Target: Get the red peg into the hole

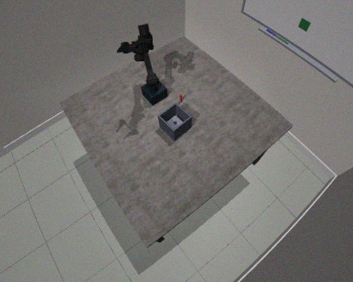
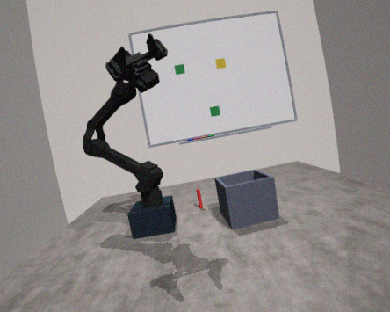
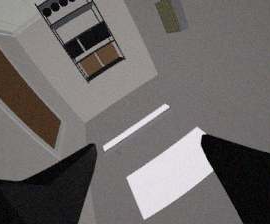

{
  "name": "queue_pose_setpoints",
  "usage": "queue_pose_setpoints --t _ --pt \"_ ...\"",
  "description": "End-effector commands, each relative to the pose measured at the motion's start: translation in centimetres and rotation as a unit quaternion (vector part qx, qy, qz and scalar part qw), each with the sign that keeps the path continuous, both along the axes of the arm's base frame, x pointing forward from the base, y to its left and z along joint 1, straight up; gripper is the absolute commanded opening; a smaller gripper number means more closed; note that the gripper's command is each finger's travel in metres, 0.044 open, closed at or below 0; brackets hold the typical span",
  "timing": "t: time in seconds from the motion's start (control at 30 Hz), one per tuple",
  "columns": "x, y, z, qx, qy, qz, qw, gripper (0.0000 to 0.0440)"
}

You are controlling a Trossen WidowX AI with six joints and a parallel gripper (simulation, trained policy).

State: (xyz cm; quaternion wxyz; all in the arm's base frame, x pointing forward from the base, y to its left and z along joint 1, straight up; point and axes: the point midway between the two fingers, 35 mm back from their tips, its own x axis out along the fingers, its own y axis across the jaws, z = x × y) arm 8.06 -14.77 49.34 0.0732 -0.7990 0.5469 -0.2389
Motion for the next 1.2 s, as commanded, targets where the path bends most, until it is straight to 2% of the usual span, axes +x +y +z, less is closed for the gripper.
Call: queue_pose_setpoints --t 0.0,0.3,0.6,0.9,1.17 --pt "2.5 0.6 -0.3 0.001 0.032 0.051 0.998 0.0420" --pt "8.0 2.9 -2.0 -0.002 0.119 0.167 0.979 0.0420" --pt "12.5 6.5 -4.4 -0.009 0.201 0.278 0.939 0.0418" --pt "16.0 10.9 -7.3 -0.024 0.283 0.380 0.880 0.0416" --pt "18.0 15.4 -10.3 -0.053 0.361 0.458 0.810 0.0413"
